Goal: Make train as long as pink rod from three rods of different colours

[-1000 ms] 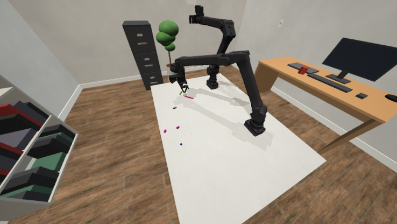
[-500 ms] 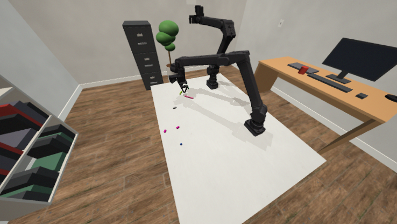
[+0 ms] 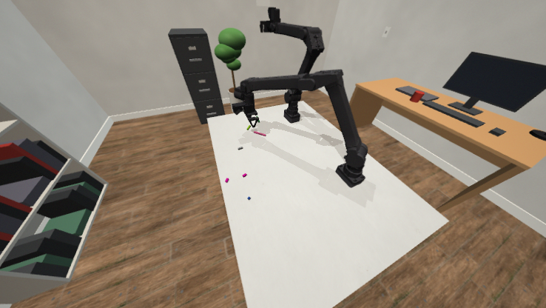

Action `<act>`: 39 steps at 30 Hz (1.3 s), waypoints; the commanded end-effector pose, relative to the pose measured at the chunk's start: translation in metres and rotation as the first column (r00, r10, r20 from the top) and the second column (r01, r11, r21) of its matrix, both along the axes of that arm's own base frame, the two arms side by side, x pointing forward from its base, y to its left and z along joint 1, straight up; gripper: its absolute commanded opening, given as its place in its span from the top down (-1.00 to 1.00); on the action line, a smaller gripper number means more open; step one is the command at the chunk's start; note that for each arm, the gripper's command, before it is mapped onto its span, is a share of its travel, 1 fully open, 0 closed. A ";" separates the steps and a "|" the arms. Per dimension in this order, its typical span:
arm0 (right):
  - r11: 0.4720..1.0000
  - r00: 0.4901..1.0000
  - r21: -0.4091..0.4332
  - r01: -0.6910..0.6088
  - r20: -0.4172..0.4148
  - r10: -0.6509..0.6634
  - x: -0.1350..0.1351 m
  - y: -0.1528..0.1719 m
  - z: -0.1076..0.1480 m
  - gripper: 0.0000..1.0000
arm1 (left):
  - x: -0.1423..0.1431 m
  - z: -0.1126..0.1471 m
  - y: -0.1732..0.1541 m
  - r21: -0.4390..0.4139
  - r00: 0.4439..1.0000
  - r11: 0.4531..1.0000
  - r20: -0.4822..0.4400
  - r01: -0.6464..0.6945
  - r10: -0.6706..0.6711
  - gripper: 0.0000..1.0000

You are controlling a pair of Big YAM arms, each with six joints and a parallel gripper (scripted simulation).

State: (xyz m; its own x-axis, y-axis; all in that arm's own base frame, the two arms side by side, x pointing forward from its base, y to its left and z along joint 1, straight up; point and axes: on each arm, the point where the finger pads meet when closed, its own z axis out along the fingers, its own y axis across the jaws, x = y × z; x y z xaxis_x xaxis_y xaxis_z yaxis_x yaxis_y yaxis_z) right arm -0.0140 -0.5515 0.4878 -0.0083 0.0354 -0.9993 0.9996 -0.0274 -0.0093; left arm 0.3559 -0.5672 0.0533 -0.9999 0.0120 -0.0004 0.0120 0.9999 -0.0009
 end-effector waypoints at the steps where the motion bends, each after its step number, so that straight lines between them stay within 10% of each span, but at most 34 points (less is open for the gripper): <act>1: 0.999 1.000 -0.035 0.004 0.008 -0.003 -0.003 0.007 0.013 -1.00 | -0.008 0.011 -0.036 -0.027 1.000 1.000 0.016 -0.001 0.001 -1.00; 12: 0.999 1.000 -0.035 0.004 0.008 -0.003 -0.003 0.007 0.013 -1.00 | -0.084 0.009 -0.130 -0.030 1.000 1.000 0.012 -0.001 0.001 -1.00; 39: 0.999 1.000 -0.035 0.004 0.008 -0.003 -0.003 0.007 0.013 -1.00 | -0.070 0.011 -0.125 -0.034 1.000 0.999 0.013 -0.023 0.024 -1.00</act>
